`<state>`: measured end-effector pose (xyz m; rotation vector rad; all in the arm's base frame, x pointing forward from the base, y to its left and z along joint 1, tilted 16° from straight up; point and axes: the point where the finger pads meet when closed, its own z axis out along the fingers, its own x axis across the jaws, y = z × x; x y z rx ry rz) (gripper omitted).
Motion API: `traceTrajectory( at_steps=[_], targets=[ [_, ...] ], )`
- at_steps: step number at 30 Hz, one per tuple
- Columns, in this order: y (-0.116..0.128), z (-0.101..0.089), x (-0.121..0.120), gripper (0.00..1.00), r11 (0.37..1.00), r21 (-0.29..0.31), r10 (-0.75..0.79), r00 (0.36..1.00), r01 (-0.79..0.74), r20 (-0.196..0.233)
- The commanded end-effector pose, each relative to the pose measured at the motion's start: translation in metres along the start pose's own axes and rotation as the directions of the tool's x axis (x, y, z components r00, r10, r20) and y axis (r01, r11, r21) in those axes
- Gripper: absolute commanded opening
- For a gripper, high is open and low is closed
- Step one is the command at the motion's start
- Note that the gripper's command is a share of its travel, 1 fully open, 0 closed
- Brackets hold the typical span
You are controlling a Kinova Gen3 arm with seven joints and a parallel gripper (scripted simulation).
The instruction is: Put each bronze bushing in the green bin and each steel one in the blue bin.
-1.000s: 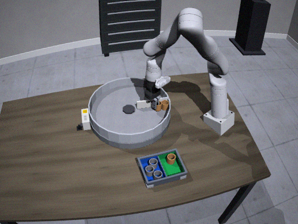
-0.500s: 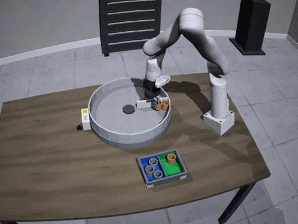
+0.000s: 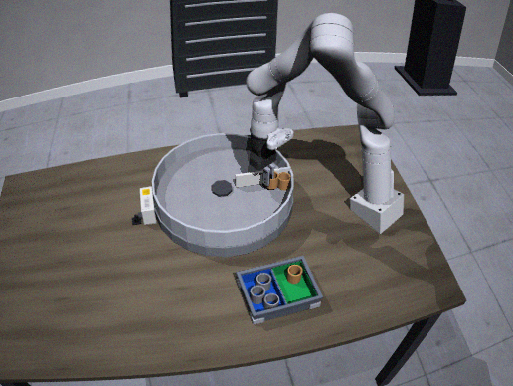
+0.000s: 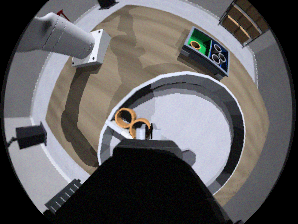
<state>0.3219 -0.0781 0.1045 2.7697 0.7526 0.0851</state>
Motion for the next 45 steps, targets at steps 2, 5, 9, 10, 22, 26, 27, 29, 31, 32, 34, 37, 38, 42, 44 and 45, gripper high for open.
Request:
traceTrajectory(
  at_steps=[2,5,9,10,22,26,27,29,31,32,34,37,38,42,44,45],
  targets=[
    [0.000,-0.001,0.000,0.00,1.000,0.000,0.000,1.000,0.000,-0.001],
    [0.000,-0.003,0.000,0.00,1.000,-0.001,0.000,1.000,0.000,-0.001],
    [0.000,-0.004,0.000,0.00,1.000,-0.001,0.000,1.000,0.000,-0.001],
    [0.000,-0.005,0.000,0.00,1.000,-0.001,0.000,1.000,0.000,-0.001],
    [0.000,-0.008,0.000,0.00,1.000,-0.001,0.000,1.000,0.000,-0.001],
    [0.000,-0.009,0.000,0.00,1.000,-0.001,0.000,1.000,0.000,-0.001],
    [0.000,-0.009,0.000,0.00,1.000,-0.001,0.000,1.000,0.000,-0.001],
    [0.000,-0.011,0.000,0.00,1.000,-0.001,-0.001,1.000,0.001,-0.001],
    [0.000,-0.011,0.000,0.00,1.000,-0.001,-0.001,1.000,0.001,-0.001],
    [0.000,-0.011,0.000,0.00,1.000,-0.001,-0.001,1.000,0.001,-0.001],
    [0.000,-0.012,0.000,0.00,1.000,-0.001,-0.001,1.000,0.001,-0.001],
    [0.000,-0.012,0.000,0.00,1.000,-0.001,-0.001,1.000,0.001,-0.001],
    [0.000,-0.012,0.000,0.00,1.000,-0.001,-0.001,1.000,0.001,-0.001],
    [0.000,-0.015,0.000,0.00,1.000,0.000,0.000,1.000,0.000,-0.001],
    [0.000,-0.015,0.000,0.00,1.000,-0.001,0.000,1.000,0.000,-0.001],
    [0.000,-0.015,0.000,0.00,1.000,-0.001,0.000,1.000,0.000,-0.001]
  ],
)
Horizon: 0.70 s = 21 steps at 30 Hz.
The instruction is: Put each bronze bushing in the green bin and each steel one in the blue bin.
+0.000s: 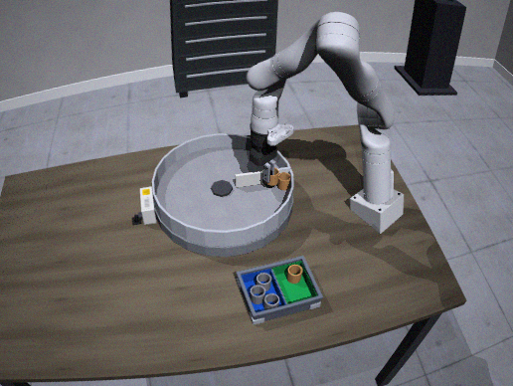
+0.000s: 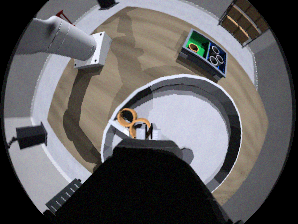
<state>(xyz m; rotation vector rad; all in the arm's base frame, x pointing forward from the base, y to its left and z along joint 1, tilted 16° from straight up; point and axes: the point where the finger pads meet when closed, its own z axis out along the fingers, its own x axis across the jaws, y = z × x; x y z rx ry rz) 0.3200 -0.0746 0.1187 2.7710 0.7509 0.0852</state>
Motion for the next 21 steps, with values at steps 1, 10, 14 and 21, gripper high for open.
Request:
traceTrajectory(
  at_steps=[1,10,14,21],
  targets=[
    [0.0001,-0.0006,0.0003,0.00,1.000,-0.001,-0.002,1.000,0.002,-0.001],
    [0.0001,-0.0036,0.0003,0.00,1.000,-0.002,-0.002,1.000,0.002,-0.001],
    [0.0002,-0.0047,0.0003,0.00,1.000,-0.001,-0.001,1.000,0.001,-0.001],
    [0.0001,-0.0066,0.0003,0.00,1.000,-0.001,-0.002,1.000,0.002,-0.001]
  ],
)
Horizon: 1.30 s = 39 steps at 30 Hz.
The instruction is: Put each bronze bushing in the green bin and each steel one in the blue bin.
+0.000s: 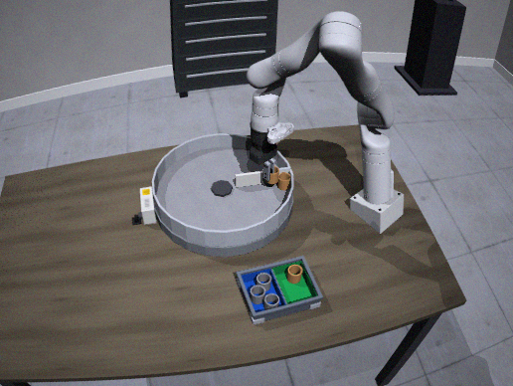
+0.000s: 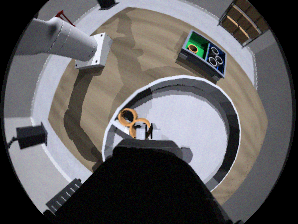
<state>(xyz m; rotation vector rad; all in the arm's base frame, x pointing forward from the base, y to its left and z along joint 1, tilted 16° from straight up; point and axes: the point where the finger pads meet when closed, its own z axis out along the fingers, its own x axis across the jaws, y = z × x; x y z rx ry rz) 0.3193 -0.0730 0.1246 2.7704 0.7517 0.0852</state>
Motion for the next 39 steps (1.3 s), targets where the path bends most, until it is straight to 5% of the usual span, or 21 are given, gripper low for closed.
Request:
traceTrajectory(
  at_steps=[1,39],
  targets=[
    [0.000,0.000,0.000,0.00,1.000,-0.001,-0.001,1.000,0.001,-0.001],
    [0.000,-0.012,0.000,0.00,1.000,-0.001,-0.001,1.000,0.001,-0.001]
  ],
)
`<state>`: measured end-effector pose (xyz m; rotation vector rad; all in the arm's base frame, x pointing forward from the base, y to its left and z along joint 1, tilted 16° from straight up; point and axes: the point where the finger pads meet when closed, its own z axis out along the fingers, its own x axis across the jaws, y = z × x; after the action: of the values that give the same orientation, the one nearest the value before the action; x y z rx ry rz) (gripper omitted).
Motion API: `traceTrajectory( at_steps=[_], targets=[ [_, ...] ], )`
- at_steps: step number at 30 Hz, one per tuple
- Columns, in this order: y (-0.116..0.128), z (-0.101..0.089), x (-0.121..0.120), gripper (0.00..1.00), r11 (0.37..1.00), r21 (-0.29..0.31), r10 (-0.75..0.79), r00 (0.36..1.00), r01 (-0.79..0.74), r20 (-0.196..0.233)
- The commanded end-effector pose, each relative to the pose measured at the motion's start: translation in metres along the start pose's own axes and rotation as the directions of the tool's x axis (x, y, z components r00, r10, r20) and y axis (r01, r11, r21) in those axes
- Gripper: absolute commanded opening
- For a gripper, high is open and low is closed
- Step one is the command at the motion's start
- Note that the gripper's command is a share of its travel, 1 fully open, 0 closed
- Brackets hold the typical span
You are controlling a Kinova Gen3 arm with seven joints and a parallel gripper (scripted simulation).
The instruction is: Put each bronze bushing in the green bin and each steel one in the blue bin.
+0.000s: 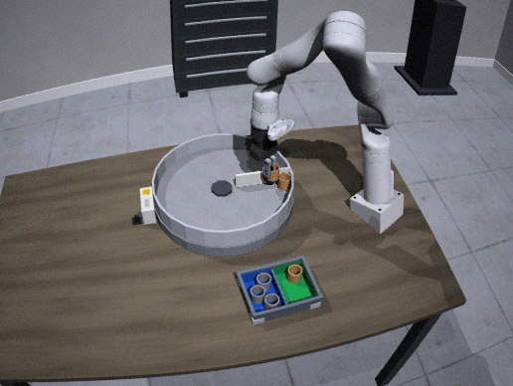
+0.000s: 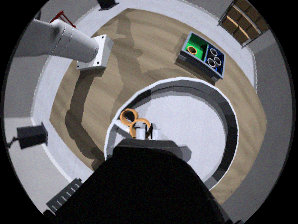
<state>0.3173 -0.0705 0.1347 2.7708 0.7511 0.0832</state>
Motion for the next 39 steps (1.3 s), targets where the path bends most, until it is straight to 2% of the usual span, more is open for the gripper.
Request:
traceTrajectory(
  at_steps=[1,15,20,23,26,28,30,39],
  targets=[
    [0.000,-0.002,0.001,0.00,1.000,-0.002,-0.002,1.000,0.002,-0.002],
    [0.000,-0.005,0.001,0.00,1.000,-0.002,-0.002,1.000,0.002,-0.002],
    [0.000,-0.031,0.001,0.00,1.000,-0.002,-0.001,1.000,0.001,-0.002],
    [0.000,-0.031,0.001,0.00,1.000,-0.002,-0.001,1.000,0.001,-0.002],
    [0.000,-0.047,0.001,0.00,1.000,-0.002,-0.002,1.000,0.002,-0.002],
    [0.000,-0.047,0.001,0.00,1.000,-0.002,-0.002,1.000,0.002,-0.002],
    [0.000,-0.057,0.001,0.00,1.000,-0.002,-0.002,1.000,0.002,-0.002],
    [0.000,-0.057,0.001,0.00,1.000,-0.002,-0.002,1.000,0.002,-0.002]
  ],
)
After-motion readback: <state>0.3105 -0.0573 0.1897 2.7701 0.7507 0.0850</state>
